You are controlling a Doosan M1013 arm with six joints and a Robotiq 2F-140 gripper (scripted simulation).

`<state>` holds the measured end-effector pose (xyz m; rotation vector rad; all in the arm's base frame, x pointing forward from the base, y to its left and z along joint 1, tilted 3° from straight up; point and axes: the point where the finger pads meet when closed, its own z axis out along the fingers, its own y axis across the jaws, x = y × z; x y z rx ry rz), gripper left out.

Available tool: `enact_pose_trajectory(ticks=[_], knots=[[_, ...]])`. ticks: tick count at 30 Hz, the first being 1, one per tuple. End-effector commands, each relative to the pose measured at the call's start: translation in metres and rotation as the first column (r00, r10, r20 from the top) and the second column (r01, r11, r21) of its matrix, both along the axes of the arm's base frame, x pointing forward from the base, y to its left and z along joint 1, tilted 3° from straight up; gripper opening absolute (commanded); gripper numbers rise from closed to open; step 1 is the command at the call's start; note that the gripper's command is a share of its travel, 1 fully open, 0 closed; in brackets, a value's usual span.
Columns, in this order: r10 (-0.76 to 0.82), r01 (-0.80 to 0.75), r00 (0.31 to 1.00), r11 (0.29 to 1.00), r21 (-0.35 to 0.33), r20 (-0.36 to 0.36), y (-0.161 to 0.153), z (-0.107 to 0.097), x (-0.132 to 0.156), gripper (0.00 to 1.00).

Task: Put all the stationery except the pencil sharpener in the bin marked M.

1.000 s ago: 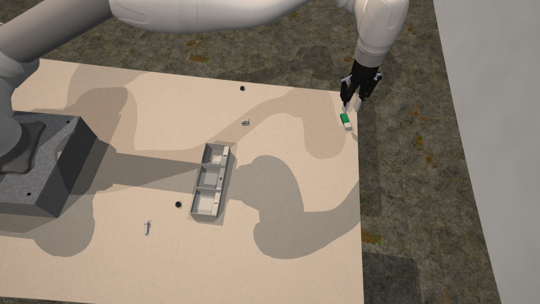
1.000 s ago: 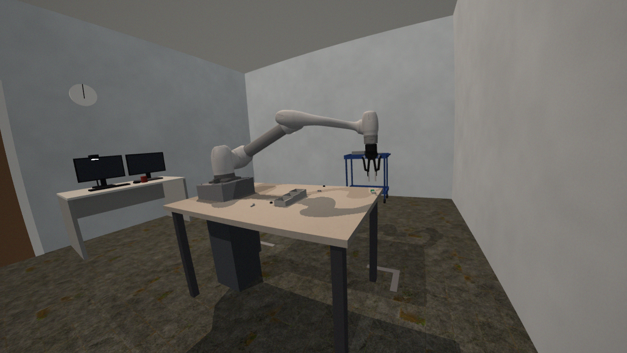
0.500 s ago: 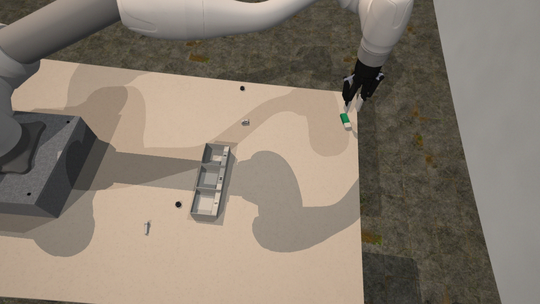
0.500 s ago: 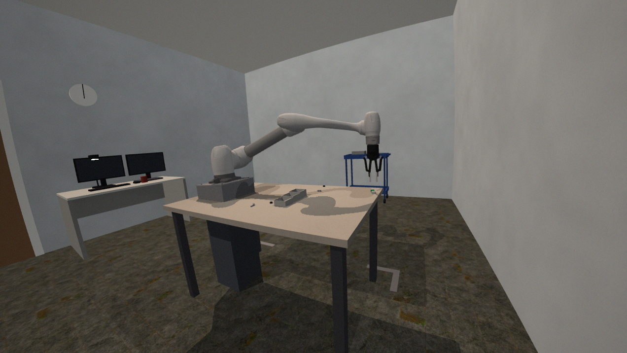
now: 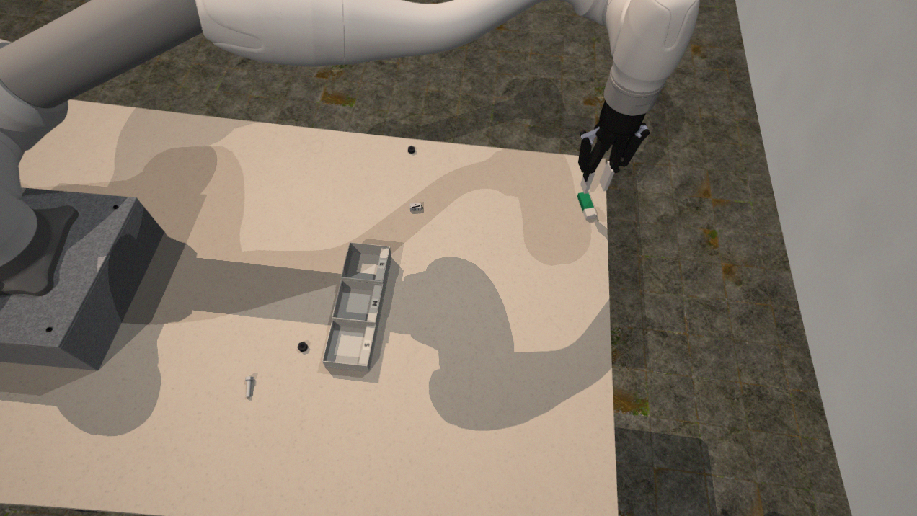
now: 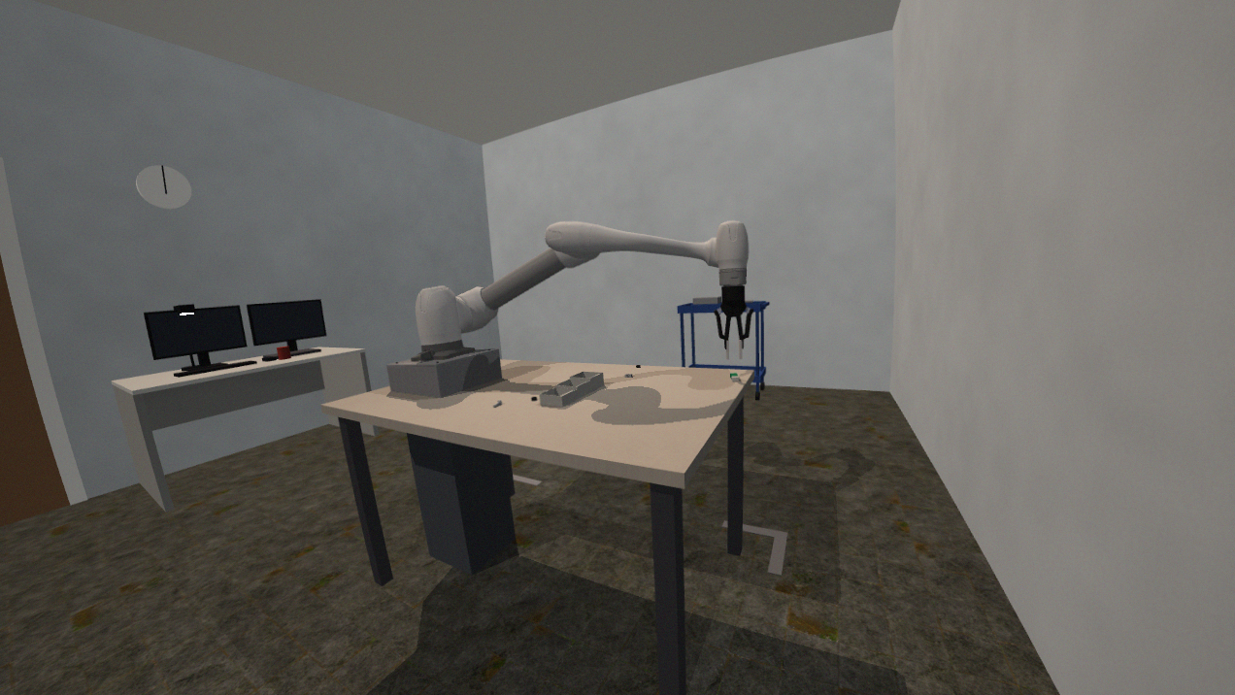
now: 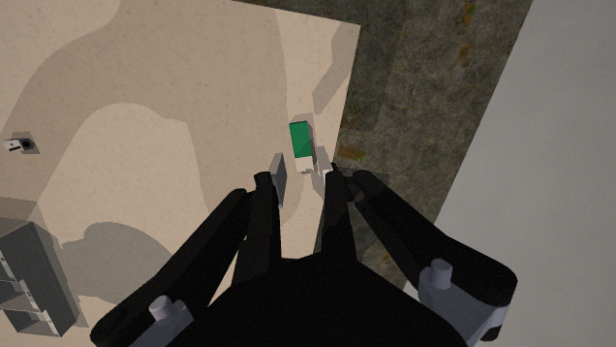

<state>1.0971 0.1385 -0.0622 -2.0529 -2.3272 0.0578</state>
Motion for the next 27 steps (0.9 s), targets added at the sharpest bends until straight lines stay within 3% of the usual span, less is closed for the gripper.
enact_pose_trajectory(ticks=[1, 27], knots=[[-0.002, 0.002, 1.0, 1.0, 0.007, 0.004, 0.0028, 0.0038, 0.0005, 0.31], [-0.002, 0.002, 1.0, 1.0, 0.007, 0.004, -0.0011, 0.0044, 0.0016, 0.31]])
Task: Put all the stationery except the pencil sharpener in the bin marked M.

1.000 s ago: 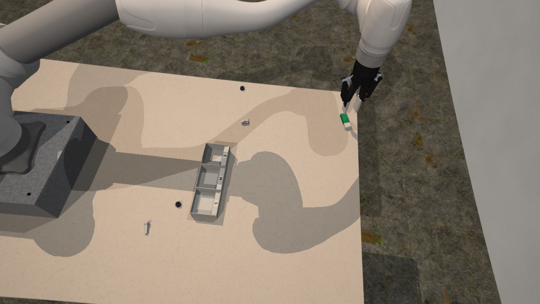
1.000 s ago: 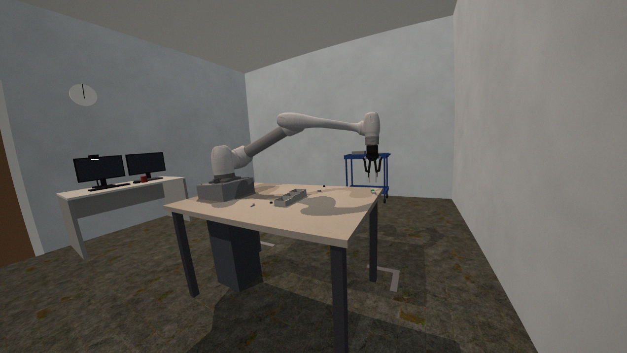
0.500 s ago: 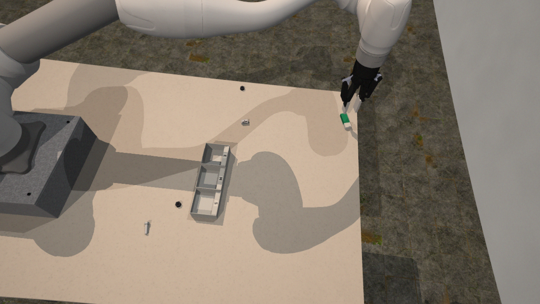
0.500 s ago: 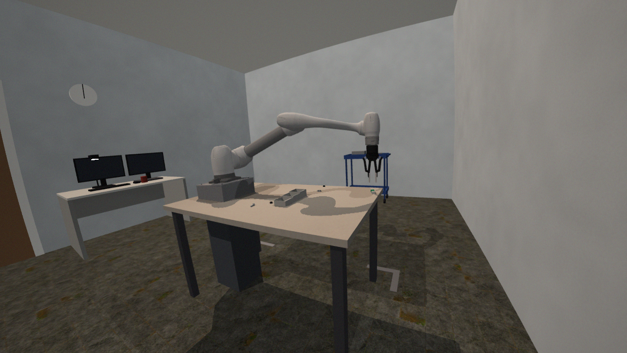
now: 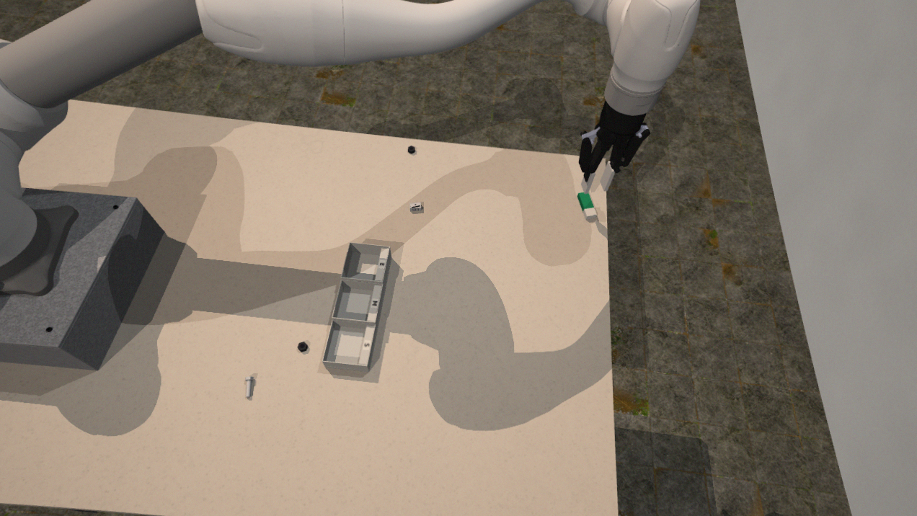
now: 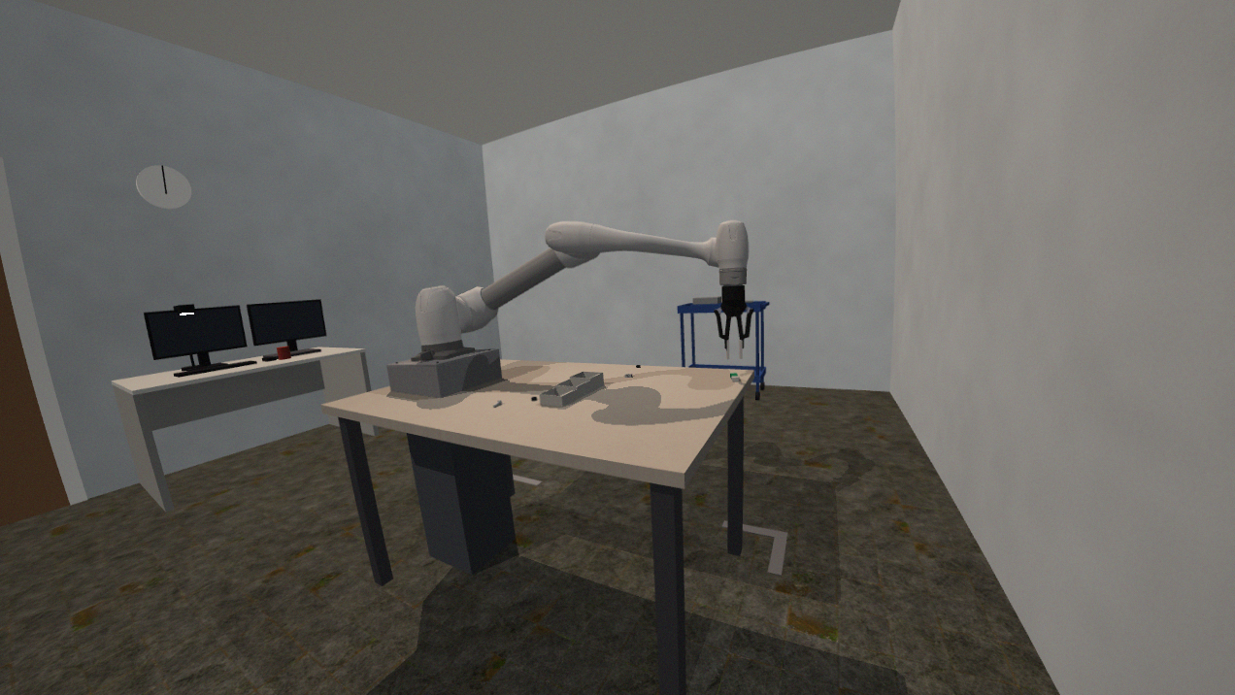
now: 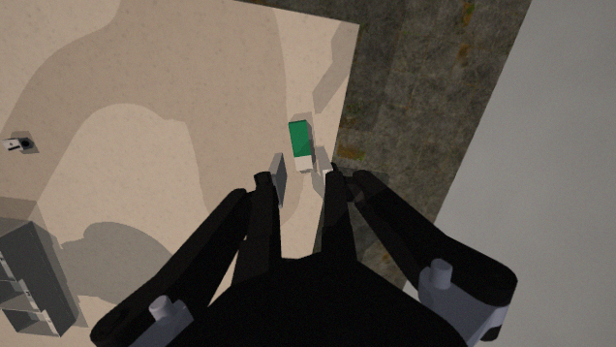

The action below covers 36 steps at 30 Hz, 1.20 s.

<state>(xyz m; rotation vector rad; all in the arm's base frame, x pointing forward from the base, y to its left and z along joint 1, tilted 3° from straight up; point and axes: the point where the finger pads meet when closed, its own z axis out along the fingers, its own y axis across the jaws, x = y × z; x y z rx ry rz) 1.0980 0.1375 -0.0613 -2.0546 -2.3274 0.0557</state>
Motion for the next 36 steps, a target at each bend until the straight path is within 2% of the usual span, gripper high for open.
enact_pose_trajectory(ticks=[1, 20, 34, 36], knots=[[-0.001, 0.001, 1.0, 1.0, 0.006, 0.003, 0.0, 0.003, 0.001, 0.31], [-0.001, 0.001, 1.0, 1.0, 0.006, 0.003, 0.0, 0.0, 0.0, 0.31], [-0.001, 0.001, 1.0, 1.0, 0.006, 0.003, 0.0, -0.056, -0.004, 0.31], [-0.001, 0.001, 1.0, 1.0, 0.006, 0.003, 0.0, -0.057, -0.004, 0.31]])
